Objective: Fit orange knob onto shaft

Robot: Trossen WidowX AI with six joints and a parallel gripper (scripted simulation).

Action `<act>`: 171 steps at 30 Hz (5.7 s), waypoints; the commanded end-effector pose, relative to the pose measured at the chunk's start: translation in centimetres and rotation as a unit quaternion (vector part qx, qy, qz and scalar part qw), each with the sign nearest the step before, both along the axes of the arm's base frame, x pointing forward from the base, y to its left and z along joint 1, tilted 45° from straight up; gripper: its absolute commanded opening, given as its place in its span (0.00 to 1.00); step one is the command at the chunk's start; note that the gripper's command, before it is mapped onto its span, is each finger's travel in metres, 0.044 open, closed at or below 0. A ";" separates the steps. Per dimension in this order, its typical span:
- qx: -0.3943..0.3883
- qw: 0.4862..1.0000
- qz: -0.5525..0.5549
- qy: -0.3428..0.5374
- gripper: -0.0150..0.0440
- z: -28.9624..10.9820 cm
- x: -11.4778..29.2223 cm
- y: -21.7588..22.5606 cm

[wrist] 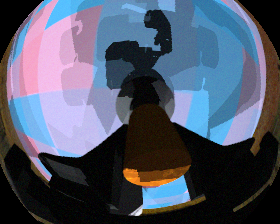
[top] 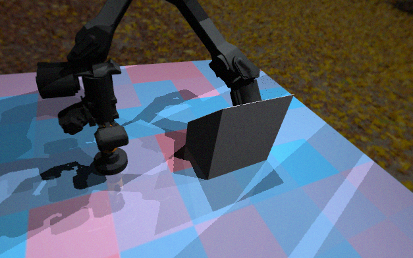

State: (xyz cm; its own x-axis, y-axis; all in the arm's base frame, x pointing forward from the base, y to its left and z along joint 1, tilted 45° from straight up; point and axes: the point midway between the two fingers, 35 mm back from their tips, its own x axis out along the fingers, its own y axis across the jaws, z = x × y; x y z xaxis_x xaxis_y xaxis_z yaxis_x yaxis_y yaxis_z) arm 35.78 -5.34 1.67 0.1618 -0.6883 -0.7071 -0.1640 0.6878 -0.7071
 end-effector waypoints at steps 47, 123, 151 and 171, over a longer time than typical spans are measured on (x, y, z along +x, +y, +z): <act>-0.025 0.989 0.107 0.102 0.25 0.4 0.0 0.2; -0.068 0.912 0.290 0.280 0.25 0.1 0.1 -0.1; -0.083 0.865 0.356 0.345 0.25 0.1 0.2 -0.1; -0.097 0.807 0.418 0.405 0.25 0.2 0.1 0.1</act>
